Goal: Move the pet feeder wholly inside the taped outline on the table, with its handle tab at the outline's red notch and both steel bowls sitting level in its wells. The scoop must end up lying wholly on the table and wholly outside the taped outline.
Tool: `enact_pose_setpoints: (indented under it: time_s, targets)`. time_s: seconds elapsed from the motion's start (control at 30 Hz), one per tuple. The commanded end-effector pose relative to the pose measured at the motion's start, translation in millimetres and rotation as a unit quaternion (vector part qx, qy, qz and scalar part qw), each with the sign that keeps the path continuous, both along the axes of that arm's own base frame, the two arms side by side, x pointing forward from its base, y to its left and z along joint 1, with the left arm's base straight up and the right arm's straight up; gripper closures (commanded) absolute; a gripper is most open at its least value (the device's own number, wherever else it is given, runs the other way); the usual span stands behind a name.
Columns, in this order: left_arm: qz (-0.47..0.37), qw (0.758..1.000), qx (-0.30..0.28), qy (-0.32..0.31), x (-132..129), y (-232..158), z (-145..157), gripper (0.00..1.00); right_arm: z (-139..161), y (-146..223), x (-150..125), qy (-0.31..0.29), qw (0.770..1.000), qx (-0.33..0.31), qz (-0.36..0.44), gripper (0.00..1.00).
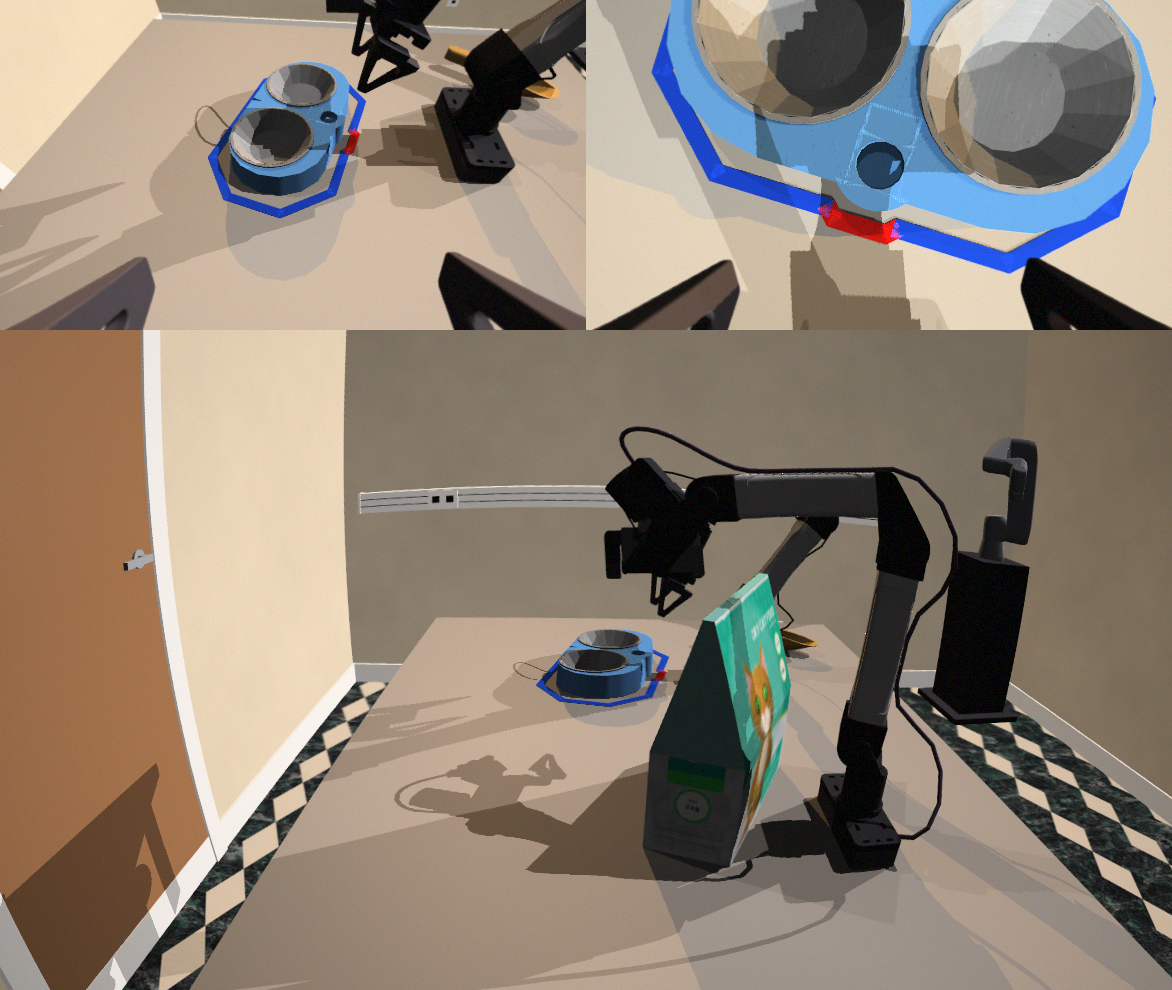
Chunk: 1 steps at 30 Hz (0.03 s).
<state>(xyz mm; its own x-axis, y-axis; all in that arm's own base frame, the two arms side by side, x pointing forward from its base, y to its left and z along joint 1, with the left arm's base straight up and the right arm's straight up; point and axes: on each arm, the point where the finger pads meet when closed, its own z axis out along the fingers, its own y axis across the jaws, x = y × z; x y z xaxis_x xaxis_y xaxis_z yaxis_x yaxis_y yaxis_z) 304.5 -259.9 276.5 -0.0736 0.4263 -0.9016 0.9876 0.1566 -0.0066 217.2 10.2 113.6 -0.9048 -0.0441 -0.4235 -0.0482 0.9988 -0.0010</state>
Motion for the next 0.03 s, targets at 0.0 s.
enact_pose_setpoints:
  time_s: [0.0]
  targets:
    - [-0.002, 1.000, -0.003, -0.006, -1.3, 0.3, 3.7, 0.00, -1.2, -0.4, 2.2, -0.003, 1.000, -0.001, 0.003, 0.00]
